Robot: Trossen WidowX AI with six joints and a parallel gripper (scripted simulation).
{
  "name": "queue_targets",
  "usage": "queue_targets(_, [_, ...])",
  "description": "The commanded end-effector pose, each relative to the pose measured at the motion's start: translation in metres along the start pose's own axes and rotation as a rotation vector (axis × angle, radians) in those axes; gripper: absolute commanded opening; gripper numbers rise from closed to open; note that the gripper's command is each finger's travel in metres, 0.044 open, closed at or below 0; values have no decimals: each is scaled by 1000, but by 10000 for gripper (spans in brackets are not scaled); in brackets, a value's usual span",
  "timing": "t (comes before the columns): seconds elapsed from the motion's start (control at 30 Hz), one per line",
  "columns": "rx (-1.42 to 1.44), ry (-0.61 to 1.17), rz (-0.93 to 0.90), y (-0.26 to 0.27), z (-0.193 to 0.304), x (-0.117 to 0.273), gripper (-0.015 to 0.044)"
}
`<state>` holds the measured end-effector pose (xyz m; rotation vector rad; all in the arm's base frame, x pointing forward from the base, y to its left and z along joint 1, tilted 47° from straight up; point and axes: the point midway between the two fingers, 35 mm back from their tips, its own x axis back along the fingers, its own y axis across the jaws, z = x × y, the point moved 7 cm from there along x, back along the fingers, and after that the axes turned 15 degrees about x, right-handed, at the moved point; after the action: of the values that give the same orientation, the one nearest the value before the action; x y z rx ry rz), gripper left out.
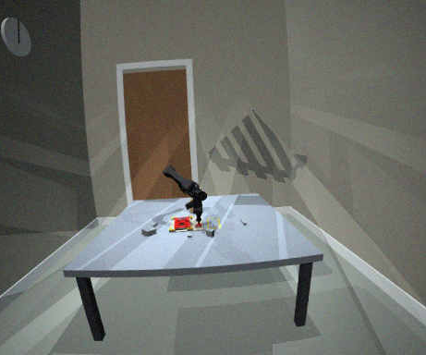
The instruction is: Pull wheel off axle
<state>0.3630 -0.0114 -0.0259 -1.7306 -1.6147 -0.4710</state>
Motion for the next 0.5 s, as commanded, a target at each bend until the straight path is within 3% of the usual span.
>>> queue_targets(0.0, [-1, 1, -7, 0, 0, 5, 0])
queue_targets(0.47, [0, 0, -9, 0, 0, 10, 0])
